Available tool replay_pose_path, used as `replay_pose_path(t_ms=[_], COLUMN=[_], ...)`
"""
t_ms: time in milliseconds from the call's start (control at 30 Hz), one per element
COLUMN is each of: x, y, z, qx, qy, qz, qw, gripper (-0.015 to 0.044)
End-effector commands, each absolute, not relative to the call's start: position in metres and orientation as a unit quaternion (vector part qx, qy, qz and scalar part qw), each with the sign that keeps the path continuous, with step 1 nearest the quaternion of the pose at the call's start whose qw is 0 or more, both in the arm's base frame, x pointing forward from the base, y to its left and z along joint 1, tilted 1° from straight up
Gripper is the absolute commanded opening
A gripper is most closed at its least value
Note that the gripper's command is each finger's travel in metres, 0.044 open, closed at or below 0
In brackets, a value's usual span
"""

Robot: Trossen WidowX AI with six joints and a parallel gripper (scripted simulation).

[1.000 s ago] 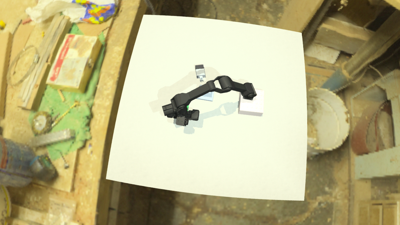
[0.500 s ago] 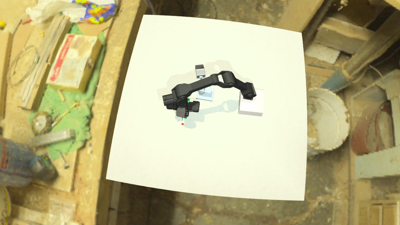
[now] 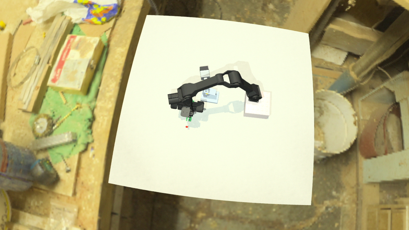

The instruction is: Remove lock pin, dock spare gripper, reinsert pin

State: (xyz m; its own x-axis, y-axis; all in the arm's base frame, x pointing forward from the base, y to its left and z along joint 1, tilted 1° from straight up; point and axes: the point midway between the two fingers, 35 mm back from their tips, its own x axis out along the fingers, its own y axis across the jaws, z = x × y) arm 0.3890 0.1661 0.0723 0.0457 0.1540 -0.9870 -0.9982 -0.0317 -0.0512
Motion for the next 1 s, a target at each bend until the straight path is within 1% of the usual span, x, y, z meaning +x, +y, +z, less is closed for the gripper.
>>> replay_pose_path(t_ms=[0, 967], x=[0.386, 0.389], y=[0.164, 0.166], z=[0.048, 0.005], qx=[-0.481, -0.481], qy=[0.444, 0.444], qz=[0.535, 0.535], qw=[0.534, 0.534], gripper=[0.018, 0.018])
